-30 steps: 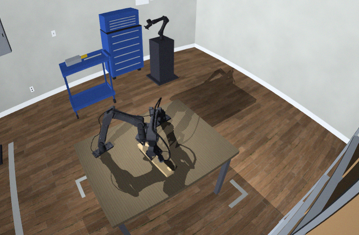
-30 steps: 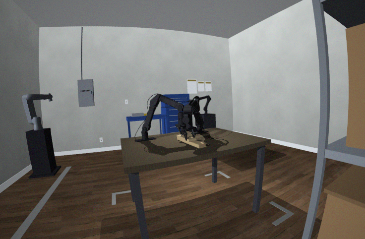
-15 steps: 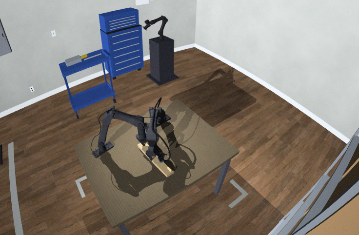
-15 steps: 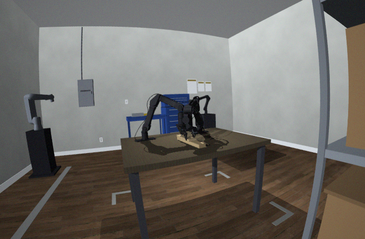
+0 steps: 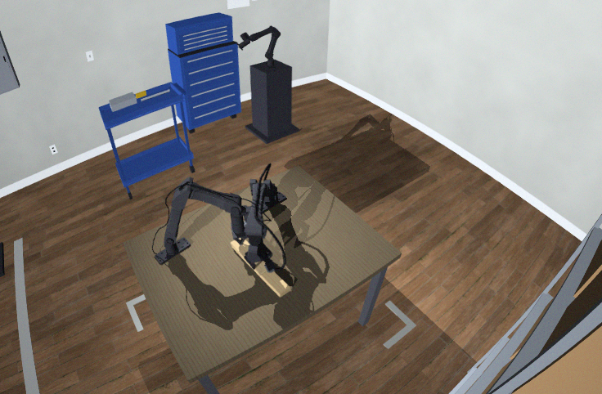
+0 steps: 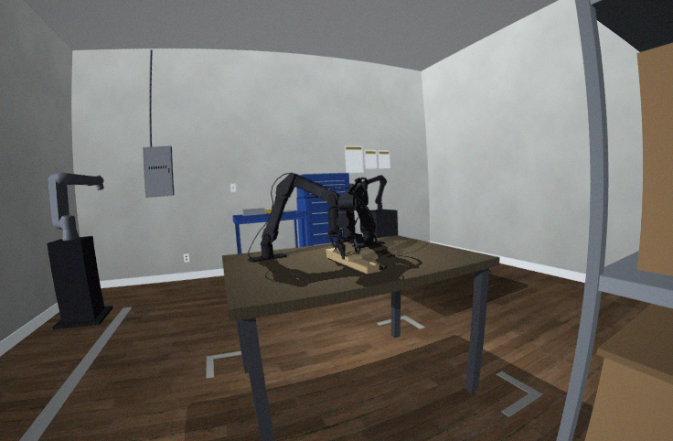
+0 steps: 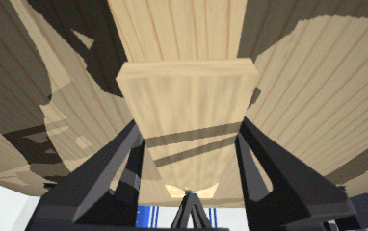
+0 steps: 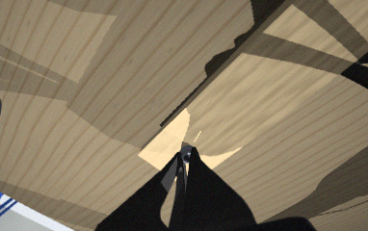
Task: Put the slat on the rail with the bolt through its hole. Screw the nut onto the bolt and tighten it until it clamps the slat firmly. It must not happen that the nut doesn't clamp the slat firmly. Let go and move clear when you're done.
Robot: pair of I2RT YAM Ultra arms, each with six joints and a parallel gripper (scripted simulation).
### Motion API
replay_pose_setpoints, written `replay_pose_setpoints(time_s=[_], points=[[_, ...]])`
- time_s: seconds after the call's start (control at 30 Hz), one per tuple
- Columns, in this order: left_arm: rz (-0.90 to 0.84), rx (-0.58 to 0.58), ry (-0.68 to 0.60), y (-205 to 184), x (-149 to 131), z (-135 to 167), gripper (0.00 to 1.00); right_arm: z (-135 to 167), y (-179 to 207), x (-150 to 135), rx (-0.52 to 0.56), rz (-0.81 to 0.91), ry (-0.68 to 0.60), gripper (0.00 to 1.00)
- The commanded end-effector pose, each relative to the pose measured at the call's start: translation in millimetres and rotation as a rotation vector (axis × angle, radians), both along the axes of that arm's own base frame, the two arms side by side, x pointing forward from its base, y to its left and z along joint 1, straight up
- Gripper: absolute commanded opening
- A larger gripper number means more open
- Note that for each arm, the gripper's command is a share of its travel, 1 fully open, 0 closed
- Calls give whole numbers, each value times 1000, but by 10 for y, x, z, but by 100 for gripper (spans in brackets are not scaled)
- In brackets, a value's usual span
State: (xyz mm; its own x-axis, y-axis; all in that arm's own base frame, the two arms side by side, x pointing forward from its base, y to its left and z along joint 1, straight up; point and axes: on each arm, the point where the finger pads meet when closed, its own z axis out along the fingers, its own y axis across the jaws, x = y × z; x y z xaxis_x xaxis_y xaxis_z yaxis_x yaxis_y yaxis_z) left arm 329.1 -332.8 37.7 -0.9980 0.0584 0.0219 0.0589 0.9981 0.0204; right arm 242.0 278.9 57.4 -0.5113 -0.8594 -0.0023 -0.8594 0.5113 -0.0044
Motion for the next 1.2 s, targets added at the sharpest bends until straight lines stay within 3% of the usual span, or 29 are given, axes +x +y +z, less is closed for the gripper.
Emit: replay_pose_setpoints(time_s=[0.0,0.47,0.53,1.03,1.17], points=[[0,-12,-10,-17,13,61,72,-68,33,31,13,-172,-6,12],[0,-12,-10,-17,13,61,72,-69,32,31,16,-729,-2,12],[0,-12,-10,-17,13,61,72,-69,32,31,16,-729,-2,12],[0,-12,-10,-17,13,61,72,-71,32,30,18,-1325,2,12],[0,-12,-10,-17,13,61,72,-71,32,30,18,-1405,3,12]])
